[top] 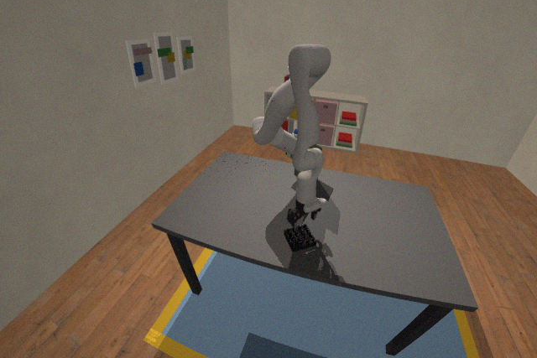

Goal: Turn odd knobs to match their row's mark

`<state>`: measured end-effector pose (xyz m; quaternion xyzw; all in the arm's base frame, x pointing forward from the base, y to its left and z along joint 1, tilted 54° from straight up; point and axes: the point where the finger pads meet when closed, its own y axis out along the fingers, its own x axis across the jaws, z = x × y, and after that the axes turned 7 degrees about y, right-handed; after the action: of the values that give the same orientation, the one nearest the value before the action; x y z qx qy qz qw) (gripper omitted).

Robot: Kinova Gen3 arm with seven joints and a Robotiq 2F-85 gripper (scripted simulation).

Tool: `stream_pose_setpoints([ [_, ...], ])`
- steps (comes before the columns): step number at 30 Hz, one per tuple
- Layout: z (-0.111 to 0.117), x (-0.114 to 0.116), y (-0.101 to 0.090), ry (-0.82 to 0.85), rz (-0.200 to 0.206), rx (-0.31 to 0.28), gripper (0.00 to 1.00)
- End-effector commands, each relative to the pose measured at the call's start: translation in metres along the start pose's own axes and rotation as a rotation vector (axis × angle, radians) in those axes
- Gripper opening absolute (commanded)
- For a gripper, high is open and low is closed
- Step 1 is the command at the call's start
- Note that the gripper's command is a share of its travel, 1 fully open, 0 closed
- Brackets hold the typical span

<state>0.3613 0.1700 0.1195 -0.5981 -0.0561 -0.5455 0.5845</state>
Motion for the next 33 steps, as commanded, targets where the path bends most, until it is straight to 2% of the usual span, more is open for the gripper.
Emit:
stream_pose_setpoints([
  [1,0.000,0.004,-0.001,0.007,-0.008,0.003,1.00],
  [33,0.000,0.021,-0.002,0.043,-0.042,0.012,1.00],
])
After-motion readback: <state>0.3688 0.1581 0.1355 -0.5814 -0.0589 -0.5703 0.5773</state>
